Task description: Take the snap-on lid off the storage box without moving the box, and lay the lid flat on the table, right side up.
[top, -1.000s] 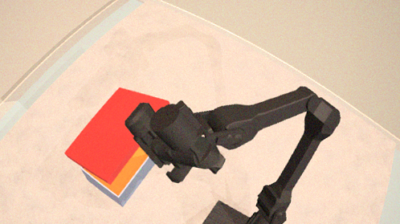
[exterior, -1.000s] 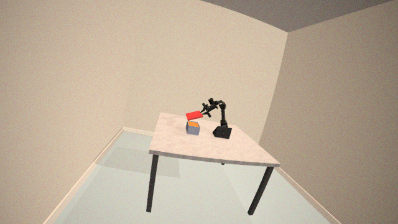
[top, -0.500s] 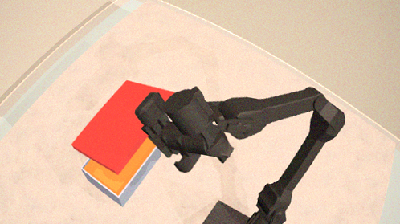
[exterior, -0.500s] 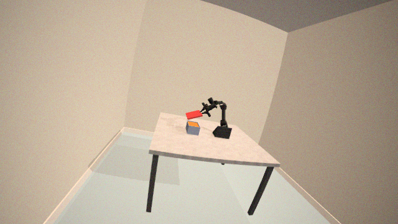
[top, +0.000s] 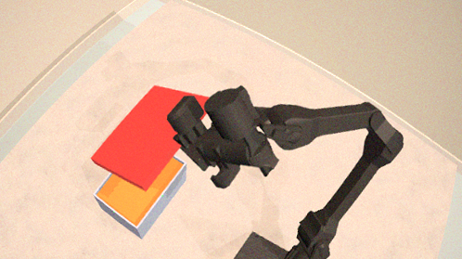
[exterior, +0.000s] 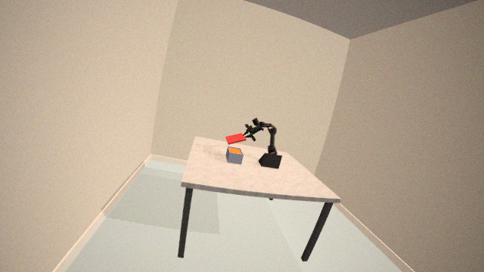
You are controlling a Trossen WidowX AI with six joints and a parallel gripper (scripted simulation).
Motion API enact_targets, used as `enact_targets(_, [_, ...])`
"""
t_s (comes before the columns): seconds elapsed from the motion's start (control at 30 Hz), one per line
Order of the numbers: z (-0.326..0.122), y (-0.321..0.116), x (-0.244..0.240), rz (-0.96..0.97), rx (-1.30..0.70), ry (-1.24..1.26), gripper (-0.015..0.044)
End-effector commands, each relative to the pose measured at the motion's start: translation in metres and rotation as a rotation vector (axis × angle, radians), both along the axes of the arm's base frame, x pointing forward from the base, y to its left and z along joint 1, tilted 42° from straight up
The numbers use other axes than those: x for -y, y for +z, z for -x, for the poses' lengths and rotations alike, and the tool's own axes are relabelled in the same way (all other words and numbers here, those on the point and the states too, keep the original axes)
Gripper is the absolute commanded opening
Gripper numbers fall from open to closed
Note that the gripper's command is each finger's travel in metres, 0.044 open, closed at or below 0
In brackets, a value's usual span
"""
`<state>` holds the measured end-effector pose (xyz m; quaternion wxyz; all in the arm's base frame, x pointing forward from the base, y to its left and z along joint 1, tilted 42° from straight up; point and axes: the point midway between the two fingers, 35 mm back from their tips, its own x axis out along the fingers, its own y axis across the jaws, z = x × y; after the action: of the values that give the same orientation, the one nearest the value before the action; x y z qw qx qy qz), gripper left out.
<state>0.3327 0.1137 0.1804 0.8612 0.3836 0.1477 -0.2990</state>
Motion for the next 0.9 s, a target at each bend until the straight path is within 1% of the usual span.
enact_targets(0.0, [0.001, 0.007, 0.005, -0.004, 0.003, 0.008, 0.0])
enact_targets(0.87, [0.002, 0.041, 0.044, -0.001, 0.002, 0.008, 0.0])
